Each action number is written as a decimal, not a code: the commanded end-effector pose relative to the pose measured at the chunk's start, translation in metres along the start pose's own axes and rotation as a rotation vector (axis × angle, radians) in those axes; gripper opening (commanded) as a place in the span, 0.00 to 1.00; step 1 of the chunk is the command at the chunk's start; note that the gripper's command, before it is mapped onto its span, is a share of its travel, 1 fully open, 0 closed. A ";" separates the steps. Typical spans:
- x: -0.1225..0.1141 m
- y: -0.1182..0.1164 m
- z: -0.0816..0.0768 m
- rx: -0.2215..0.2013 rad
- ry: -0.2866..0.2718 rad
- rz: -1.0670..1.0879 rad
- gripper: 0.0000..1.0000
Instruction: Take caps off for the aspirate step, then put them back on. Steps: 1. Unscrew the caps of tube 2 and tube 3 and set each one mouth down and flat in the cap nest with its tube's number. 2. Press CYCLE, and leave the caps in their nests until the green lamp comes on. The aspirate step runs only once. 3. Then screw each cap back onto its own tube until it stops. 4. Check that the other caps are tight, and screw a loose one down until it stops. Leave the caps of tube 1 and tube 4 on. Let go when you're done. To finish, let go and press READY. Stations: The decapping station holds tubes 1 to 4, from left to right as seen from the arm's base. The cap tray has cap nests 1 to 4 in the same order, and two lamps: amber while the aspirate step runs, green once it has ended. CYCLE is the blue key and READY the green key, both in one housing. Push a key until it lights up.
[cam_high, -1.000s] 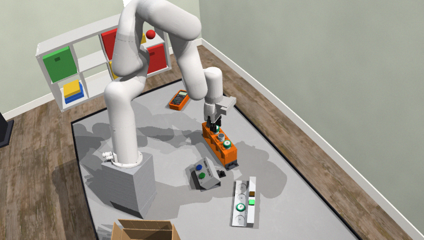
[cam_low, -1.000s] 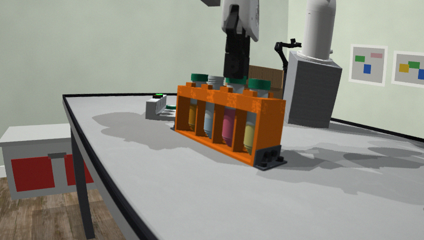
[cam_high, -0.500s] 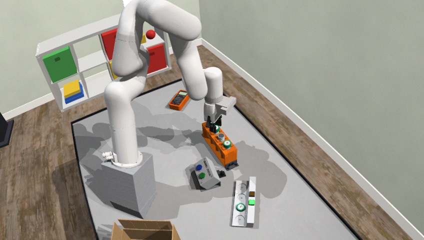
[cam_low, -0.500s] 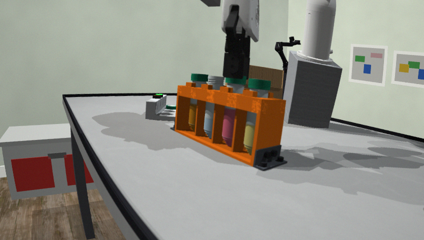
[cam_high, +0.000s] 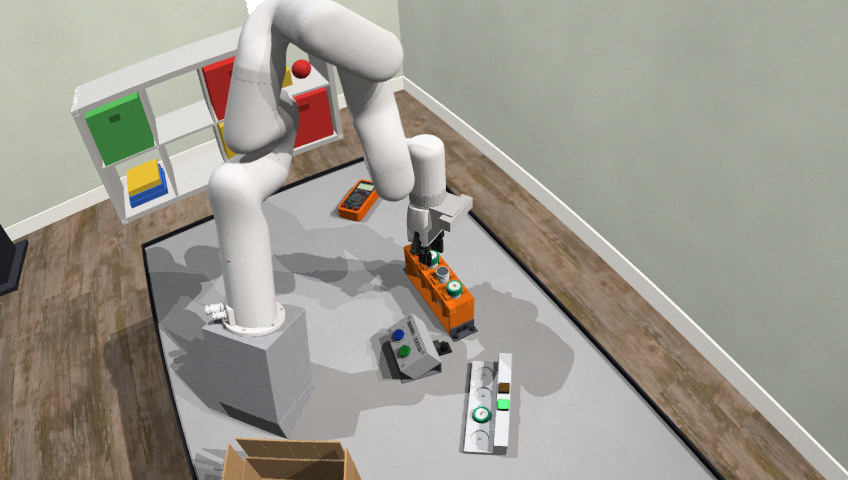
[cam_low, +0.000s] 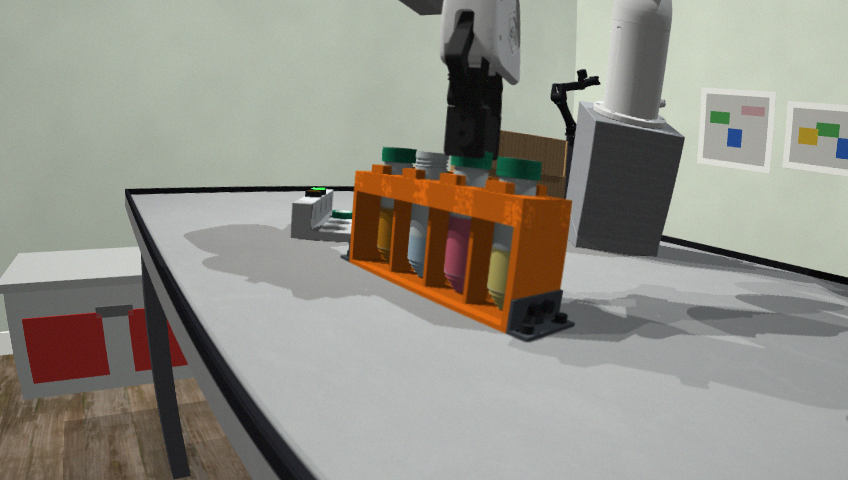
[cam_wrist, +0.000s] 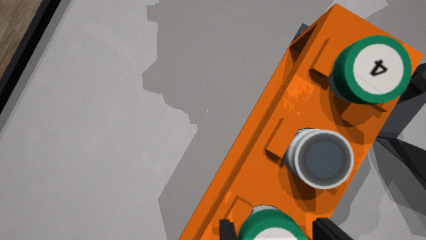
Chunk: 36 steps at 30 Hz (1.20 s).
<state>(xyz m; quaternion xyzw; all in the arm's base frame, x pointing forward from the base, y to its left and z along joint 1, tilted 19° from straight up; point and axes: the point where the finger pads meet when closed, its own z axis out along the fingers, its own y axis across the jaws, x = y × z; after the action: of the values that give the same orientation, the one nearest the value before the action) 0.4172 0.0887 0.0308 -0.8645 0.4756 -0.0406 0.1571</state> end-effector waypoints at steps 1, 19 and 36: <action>0.001 -0.001 0.002 0.001 0.005 0.140 0.46; 0.001 -0.001 0.006 0.001 0.005 0.140 0.00; 0.001 -0.001 0.006 0.001 0.005 0.340 0.00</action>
<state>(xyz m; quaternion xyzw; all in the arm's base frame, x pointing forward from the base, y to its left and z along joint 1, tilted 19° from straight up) 0.4188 0.0900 0.0248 -0.8094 0.5644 -0.0242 0.1604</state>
